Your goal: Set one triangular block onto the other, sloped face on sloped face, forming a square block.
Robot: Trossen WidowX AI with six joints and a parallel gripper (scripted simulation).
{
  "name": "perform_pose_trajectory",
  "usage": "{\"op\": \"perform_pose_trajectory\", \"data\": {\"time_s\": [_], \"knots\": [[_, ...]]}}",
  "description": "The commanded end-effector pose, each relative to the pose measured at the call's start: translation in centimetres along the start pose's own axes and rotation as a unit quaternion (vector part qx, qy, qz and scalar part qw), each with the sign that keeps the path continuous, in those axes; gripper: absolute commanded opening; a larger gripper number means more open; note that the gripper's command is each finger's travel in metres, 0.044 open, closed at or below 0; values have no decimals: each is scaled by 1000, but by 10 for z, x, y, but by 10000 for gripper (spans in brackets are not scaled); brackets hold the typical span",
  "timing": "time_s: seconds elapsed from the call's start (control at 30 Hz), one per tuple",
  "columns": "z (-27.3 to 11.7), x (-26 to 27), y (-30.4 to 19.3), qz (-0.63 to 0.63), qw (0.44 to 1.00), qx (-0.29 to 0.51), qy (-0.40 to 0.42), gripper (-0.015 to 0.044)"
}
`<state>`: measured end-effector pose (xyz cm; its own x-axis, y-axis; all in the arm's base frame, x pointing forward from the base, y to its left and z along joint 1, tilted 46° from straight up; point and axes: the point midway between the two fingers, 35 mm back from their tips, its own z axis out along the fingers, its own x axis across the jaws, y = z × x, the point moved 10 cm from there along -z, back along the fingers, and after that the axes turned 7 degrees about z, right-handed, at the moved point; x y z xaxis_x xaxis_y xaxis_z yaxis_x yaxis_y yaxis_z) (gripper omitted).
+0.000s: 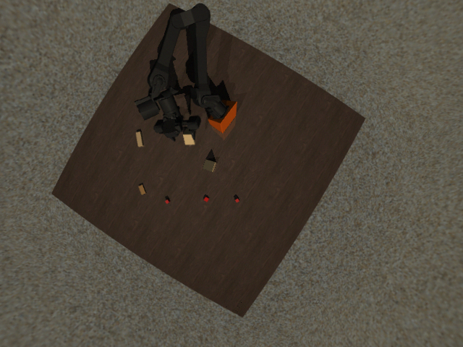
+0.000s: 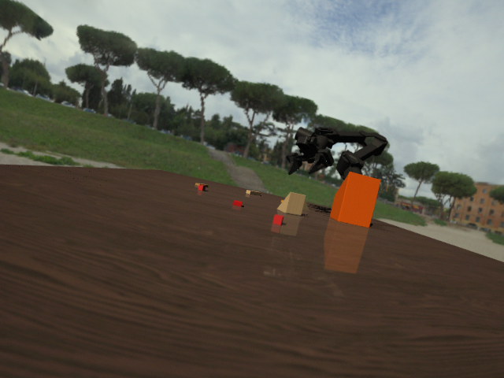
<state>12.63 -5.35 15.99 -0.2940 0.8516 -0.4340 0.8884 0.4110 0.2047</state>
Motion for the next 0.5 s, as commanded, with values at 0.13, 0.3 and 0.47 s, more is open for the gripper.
{"op": "perform_pose_trajectory", "data": {"time_s": [0.13, 0.3, 0.47], "knots": [[14, -11, 28, 60, 980, 180, 54, 440], [29, -13, 48, 77, 951, 296, 49, 440], [50, -12, 69, 76, 913, 401, 16, 440]]}}
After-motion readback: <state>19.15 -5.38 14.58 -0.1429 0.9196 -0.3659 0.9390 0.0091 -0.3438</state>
